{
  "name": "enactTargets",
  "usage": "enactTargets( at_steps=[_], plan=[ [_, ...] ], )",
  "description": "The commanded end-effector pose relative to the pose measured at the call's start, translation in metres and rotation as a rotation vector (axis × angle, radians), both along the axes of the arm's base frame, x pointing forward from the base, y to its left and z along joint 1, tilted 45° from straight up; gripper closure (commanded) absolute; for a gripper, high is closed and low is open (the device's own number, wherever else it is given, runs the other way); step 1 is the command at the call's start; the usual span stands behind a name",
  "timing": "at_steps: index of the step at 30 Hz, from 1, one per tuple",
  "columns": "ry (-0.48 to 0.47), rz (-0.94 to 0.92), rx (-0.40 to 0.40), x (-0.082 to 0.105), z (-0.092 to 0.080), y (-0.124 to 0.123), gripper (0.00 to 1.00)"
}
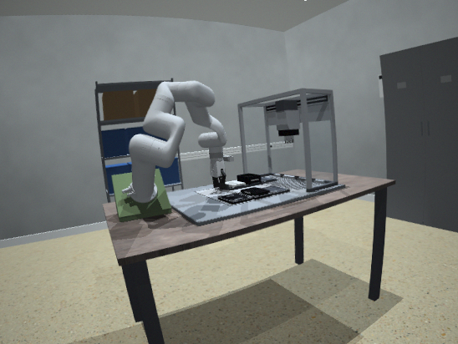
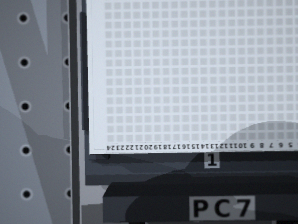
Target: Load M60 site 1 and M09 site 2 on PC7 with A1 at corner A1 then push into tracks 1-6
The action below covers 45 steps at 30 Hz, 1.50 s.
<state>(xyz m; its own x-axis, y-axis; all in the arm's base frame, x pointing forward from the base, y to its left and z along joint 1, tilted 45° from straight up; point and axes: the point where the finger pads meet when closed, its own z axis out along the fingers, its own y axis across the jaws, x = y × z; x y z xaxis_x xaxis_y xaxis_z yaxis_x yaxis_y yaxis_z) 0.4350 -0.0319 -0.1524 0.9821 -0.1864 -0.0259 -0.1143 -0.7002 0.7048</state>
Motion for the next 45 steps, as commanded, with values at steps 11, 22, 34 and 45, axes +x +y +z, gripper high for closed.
enactTargets(
  at_steps=[11, 22, 34, 45],
  plan=[
    [-0.004, 0.003, 0.003, 0.016, 0.0, 0.0, 0.18],
    [-0.004, 0.003, 0.003, 0.025, 0.0, -0.002, 0.18],
    [-0.004, 0.003, 0.003, 0.035, 0.0, -0.004, 0.18],
    [-0.004, 0.003, 0.003, 0.046, 0.0, -0.006, 0.18]
  ],
)
